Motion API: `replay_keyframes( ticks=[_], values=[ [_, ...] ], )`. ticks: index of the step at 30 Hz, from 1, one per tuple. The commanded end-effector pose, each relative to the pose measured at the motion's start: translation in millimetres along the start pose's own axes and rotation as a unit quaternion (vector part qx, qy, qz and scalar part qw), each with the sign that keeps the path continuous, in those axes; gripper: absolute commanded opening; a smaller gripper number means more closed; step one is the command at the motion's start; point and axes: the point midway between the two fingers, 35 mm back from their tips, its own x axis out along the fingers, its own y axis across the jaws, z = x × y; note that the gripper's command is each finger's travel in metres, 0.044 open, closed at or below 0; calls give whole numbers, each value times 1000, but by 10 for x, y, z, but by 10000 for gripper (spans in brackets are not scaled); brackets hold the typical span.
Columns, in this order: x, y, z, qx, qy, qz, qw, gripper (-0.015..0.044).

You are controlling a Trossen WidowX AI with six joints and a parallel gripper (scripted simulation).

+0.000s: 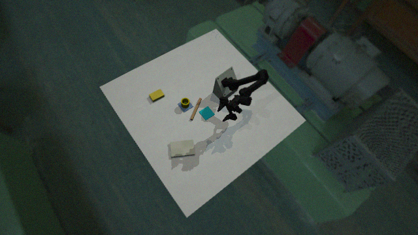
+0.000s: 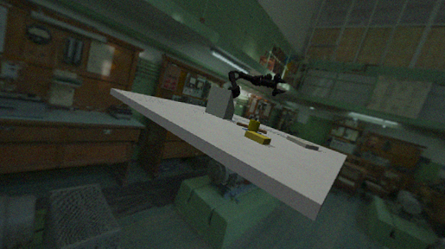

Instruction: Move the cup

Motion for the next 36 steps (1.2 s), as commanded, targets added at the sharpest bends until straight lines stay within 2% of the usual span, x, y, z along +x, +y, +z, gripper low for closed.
replay_keyframes(
  ticks=[1,9,13,17,22,27,34,36],
  values=[
    [17,-4,-22,2,5,0,1000,374],
    [538,-249,-1081,140,232,-15,963,167],
    [640,-410,-1673,228,342,-43,911,167],
    [630,-563,-2247,322,437,-82,836,167],
    [484,-718,-2911,439,532,-143,710,167],
    [233,-816,-3492,545,597,-210,550,167],
    [-219,-831,-4129,659,629,-304,278,167],
    [-303,-820,-4221,673,627,-319,225,167]
  ],
)
